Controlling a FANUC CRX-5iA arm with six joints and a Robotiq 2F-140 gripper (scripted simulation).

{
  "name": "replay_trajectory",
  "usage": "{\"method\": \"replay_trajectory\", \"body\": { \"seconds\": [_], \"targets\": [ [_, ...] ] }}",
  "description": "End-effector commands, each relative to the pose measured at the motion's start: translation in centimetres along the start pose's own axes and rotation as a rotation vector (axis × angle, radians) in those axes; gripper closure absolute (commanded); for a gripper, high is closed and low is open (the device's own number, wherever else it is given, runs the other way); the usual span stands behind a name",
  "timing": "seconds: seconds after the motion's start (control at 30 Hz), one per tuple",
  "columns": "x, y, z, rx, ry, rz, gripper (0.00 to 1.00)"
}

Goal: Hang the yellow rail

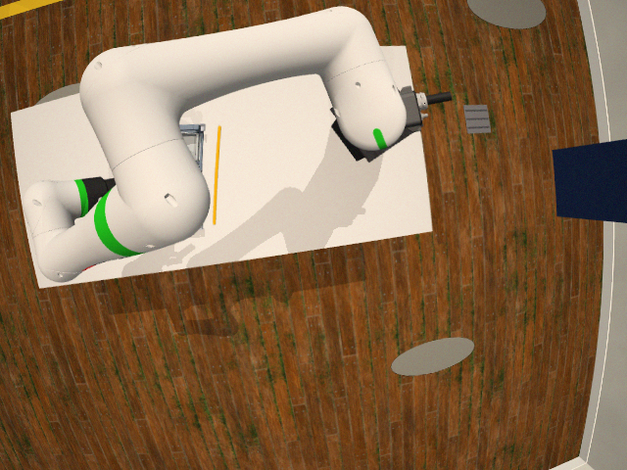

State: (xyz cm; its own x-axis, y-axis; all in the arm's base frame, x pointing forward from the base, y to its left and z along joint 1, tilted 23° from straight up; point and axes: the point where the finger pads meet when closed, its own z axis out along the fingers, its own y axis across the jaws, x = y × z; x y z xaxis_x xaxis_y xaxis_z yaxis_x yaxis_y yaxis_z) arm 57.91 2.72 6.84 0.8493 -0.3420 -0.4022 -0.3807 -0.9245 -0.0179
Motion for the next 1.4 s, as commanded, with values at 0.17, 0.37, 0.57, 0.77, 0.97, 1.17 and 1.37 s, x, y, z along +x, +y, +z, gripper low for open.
{"method": "replay_trajectory", "body": {
  "seconds": [0.17, 0.37, 0.57, 0.77, 0.97, 1.17, 1.37],
  "targets": [
    [-4.2, 1.0, -6.2, -0.026, 0.131, -0.124, 0.0],
    [-4.2, 1.0, -6.2, -0.026, 0.131, -0.124, 0.0],
    [-7.0, 1.9, -9.5, -0.045, 0.211, -0.199, 0.0],
    [-8.9, 2.6, -11.5, -0.058, 0.263, -0.249, 0.0],
    [-8.9, 2.6, -11.5, -0.058, 0.263, -0.249, 0.0],
    [-12.7, 4.4, -15.1, -0.087, 0.368, -0.347, 0.0],
    [-13.6, 5.0, -15.9, -0.095, 0.395, -0.372, 0.0]
  ]
}}
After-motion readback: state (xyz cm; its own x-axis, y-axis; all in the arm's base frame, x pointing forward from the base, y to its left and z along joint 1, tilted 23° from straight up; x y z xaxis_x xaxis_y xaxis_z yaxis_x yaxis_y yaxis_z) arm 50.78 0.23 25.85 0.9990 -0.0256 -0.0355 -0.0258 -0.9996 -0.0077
